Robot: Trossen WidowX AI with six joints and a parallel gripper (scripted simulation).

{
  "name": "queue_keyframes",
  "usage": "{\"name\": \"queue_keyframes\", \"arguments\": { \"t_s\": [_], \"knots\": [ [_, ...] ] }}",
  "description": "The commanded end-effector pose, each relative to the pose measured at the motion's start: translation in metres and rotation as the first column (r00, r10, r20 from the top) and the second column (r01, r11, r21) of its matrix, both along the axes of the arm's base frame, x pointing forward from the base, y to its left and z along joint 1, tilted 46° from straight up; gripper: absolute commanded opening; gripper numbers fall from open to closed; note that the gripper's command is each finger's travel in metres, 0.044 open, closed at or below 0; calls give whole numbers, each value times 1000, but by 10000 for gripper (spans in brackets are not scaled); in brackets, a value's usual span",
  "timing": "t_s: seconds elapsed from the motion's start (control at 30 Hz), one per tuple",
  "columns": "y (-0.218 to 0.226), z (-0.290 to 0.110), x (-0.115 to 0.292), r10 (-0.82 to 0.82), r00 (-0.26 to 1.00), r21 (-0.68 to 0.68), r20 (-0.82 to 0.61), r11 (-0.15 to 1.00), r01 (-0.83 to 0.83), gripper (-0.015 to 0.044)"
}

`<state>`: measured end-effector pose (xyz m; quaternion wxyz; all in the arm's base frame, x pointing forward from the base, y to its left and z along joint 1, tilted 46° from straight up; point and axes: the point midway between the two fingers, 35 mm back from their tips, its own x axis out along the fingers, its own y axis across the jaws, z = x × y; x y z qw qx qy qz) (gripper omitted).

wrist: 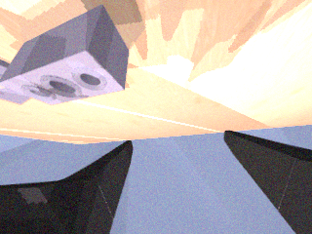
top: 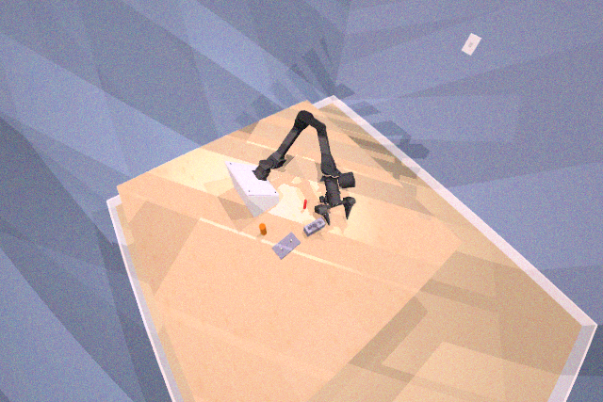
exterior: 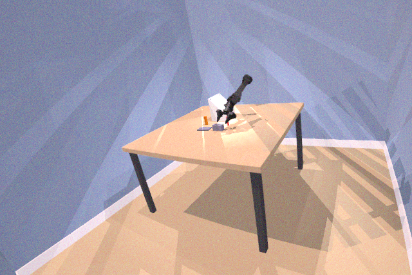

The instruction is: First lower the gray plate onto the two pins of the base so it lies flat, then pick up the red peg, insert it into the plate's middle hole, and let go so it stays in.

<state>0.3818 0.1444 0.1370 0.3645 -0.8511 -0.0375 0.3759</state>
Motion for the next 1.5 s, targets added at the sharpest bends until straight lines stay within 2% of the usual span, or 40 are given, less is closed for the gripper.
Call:
{"name": "queue_keyframes", "arguments": {
  "t_s": [0.0,0.23,0.43,1.07,1.3,1.47],
  "knots": [
    [-59,-41,-2,-134,814,153,-566,952,264,440],
    [-96,-37,-24,-75,412,194,-908,796,573,440],
    [-113,-19,-31,44,166,154,-985,658,737,440],
    [-114,-20,-32,46,162,153,-986,656,739,440],
    [-68,-63,-34,48,163,154,-985,656,739,440],
    [-66,-65,-34,49,163,155,-985,656,739,440]
  ]
}}
